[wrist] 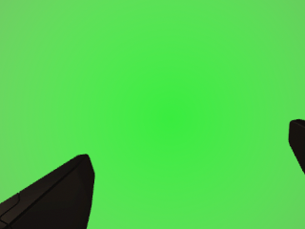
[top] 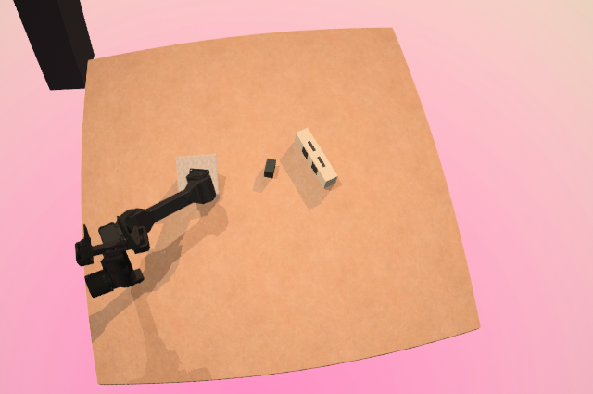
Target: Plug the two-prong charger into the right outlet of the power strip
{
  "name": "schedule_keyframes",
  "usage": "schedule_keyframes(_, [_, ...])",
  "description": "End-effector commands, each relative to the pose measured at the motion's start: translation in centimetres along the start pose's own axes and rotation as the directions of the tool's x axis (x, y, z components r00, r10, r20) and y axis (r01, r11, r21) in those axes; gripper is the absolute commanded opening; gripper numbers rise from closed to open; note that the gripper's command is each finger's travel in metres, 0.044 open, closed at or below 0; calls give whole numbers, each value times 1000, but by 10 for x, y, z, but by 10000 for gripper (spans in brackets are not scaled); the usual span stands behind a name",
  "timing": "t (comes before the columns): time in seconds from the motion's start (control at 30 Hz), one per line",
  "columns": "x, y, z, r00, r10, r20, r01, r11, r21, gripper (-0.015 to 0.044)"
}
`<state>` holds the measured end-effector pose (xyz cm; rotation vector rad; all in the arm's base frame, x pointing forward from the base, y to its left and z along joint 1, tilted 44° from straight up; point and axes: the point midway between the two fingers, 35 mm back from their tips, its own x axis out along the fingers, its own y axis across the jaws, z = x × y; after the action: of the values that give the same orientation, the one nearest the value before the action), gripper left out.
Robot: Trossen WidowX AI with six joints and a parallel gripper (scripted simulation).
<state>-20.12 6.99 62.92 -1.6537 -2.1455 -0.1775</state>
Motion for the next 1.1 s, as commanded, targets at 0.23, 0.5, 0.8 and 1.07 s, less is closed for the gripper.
schedule_keyframes(0.23, [6, 60, -27, 994, 77, -83, -65, 988, 142, 440])
schedule_keyframes(0.5, [13, 145, -46, 970, 208, -129, -138, 900, 414, 440])
schedule_keyframes(0.8, [17, 239, -47, 926, 356, -126, -185, 720, 669, 440])
schedule_keyframes(1.07, [17, 321, -30, 869, 489, -77, -211, 508, 835, 440])
